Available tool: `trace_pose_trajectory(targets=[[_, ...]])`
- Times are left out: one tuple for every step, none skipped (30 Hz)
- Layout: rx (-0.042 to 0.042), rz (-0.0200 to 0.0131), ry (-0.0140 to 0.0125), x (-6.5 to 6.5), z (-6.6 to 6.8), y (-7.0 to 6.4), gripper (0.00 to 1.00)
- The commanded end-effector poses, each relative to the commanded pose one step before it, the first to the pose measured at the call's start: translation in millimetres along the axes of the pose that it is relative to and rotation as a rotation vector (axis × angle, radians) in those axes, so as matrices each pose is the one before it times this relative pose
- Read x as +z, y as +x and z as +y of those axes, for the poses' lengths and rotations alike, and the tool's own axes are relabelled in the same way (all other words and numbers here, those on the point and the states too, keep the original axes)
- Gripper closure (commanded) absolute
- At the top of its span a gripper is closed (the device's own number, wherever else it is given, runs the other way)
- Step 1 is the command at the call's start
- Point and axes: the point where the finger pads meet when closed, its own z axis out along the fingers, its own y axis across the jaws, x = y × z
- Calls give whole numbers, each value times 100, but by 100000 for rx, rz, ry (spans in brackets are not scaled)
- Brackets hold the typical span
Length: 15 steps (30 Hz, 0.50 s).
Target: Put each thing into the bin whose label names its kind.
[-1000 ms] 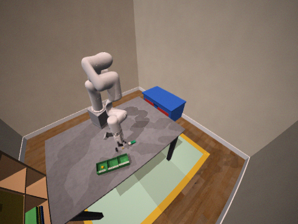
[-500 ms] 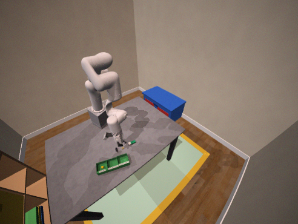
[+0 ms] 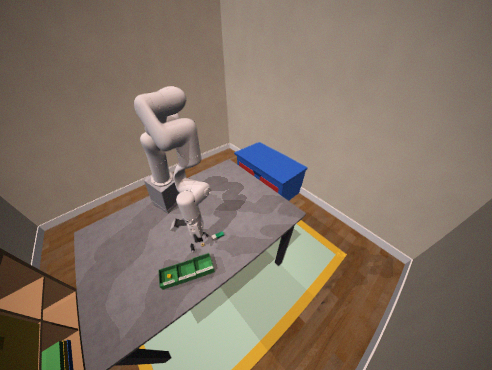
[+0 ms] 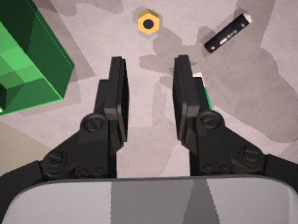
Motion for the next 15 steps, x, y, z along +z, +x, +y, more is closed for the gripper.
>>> trace_pose_trajectory(targets=[[26, -140, 246, 324, -106, -70, 70], [-1, 3, 1, 400, 1, 0, 70], [-1, 2, 1, 401, 3, 2, 70], [-1, 4, -1, 398, 2, 1, 70], [-1, 2, 1, 402, 6, 5, 70], [-1, 2, 1, 401, 5, 4, 70], [-1, 3, -1, 399, 0, 1, 70], [-1, 2, 1, 401, -2, 2, 70], [-1, 3, -1, 398, -8, -2, 70], [-1, 2, 0, 400, -9, -2, 70], [-1, 2, 0, 400, -12, -3, 70], [-1, 2, -1, 400, -15, -5, 70], [-1, 1, 0, 401, -14, -4, 70], [-1, 2, -1, 400, -17, -6, 70], [0, -1, 0, 40, -16, -5, 70]])
